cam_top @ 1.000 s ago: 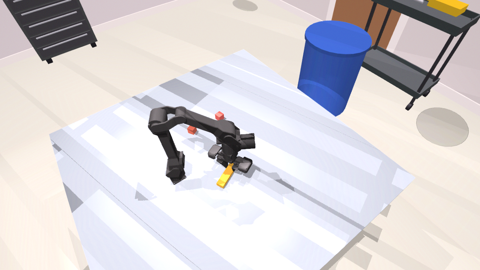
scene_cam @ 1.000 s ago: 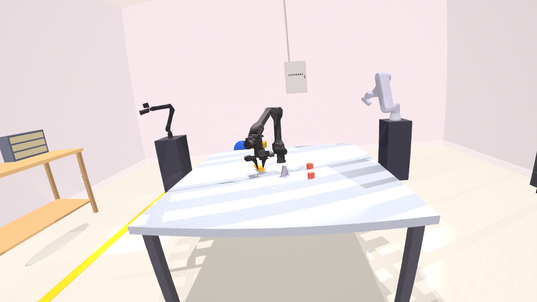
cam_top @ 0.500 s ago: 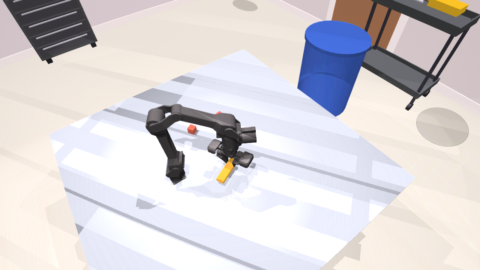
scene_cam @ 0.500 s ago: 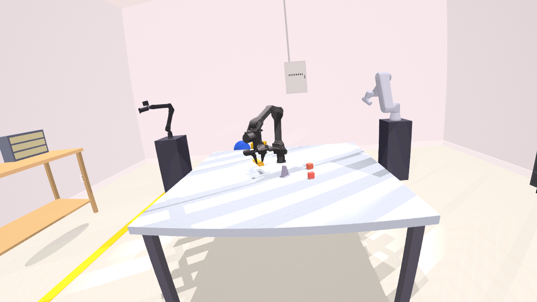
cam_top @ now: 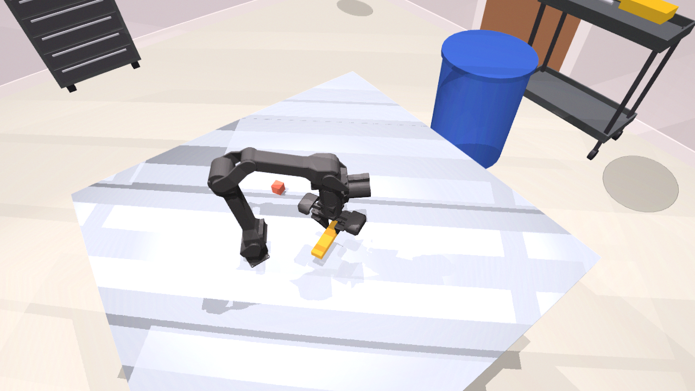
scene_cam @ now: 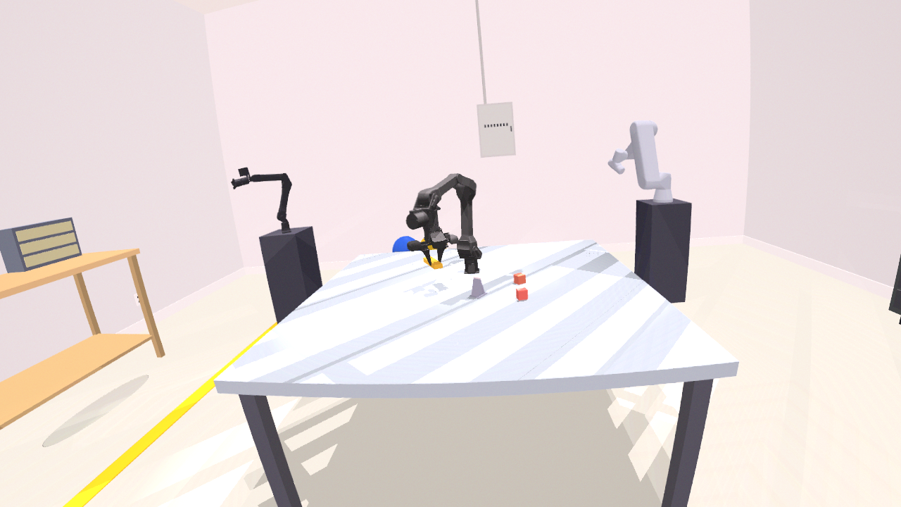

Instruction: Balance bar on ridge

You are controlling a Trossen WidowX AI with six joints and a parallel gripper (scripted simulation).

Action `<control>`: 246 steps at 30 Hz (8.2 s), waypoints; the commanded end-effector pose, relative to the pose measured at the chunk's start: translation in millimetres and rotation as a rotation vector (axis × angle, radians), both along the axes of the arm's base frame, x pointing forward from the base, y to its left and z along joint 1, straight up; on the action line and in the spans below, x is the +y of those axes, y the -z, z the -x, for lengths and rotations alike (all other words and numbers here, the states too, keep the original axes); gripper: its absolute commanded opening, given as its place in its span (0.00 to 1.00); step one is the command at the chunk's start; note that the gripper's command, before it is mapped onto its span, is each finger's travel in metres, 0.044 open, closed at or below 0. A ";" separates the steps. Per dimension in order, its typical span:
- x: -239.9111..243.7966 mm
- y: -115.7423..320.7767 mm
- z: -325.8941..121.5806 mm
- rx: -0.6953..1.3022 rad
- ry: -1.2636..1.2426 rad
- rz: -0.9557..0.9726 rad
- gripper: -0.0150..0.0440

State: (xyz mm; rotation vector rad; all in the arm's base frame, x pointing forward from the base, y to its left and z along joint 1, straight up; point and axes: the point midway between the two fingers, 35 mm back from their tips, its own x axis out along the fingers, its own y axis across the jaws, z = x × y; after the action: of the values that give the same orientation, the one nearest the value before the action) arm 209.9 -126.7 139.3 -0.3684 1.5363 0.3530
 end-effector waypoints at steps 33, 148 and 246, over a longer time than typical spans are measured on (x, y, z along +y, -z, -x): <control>57.8 -28.9 -60.1 -0.019 0.460 -0.009 0.25; 142.8 17.6 -111.0 -0.022 1.052 -0.026 0.25; 142.7 25.7 -111.0 -0.022 1.052 -0.026 0.25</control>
State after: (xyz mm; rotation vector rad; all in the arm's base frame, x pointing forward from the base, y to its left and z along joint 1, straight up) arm 321.4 16.1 116.2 0.4715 1.4916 -0.4549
